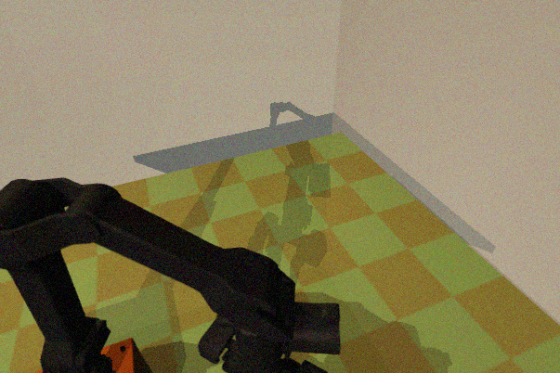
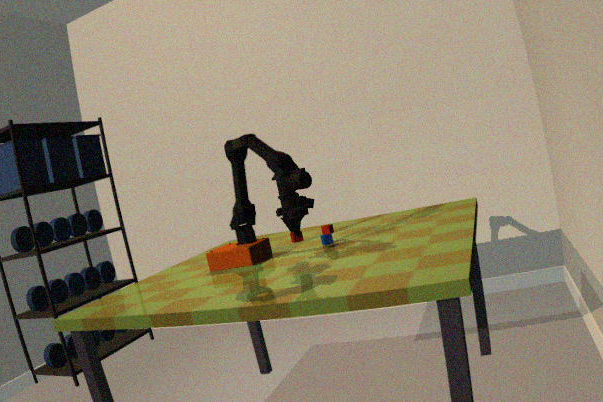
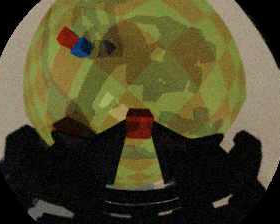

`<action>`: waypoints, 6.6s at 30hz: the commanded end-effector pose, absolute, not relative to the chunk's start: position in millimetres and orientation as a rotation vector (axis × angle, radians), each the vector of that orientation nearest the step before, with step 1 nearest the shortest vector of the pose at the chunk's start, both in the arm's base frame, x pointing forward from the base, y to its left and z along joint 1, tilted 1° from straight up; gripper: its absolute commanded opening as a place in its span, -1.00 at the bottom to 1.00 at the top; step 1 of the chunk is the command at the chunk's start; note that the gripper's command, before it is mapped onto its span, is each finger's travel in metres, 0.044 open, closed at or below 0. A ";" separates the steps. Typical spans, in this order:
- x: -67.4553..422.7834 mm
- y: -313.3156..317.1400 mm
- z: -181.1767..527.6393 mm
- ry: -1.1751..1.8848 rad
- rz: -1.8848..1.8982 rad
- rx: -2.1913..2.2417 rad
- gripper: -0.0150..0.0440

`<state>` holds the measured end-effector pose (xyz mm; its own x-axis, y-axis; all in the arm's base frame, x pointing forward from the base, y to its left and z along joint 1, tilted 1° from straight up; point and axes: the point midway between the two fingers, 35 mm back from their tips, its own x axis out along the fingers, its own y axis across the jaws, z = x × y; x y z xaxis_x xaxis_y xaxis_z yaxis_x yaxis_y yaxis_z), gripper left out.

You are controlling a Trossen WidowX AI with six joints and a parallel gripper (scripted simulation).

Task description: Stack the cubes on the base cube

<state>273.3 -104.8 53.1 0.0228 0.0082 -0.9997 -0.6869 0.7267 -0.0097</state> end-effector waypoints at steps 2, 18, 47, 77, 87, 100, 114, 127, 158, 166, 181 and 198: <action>272.9 -105.3 72.1 1.459 0.589 -0.599 -0.14; 272.6 -93.5 99.3 1.450 0.620 -0.629 -0.14; 292.4 -0.7 95.9 1.354 0.868 -0.876 -0.14; 282.3 90.1 92.3 1.233 1.100 -1.105 -0.14; 281.4 90.1 64.2 1.233 1.099 -1.104 -0.14; 281.2 90.1 62.3 1.233 1.099 -1.104 -0.14; 283.7 91.2 33.1 1.233 1.099 -1.104 -0.14; 283.7 91.2 31.7 1.233 1.099 -1.104 -0.14; 283.2 91.1 46.3 1.231 1.105 -1.105 0.20; 282.9 90.9 58.1 1.231 1.105 -1.105 0.20; 282.3 90.4 79.6 1.231 1.105 -1.105 0.20; 281.6 90.0 97.6 1.232 1.104 -1.104 0.38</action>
<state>281.4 90.1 94.1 0.0260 0.0236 -0.9994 -0.9907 0.1343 -0.0226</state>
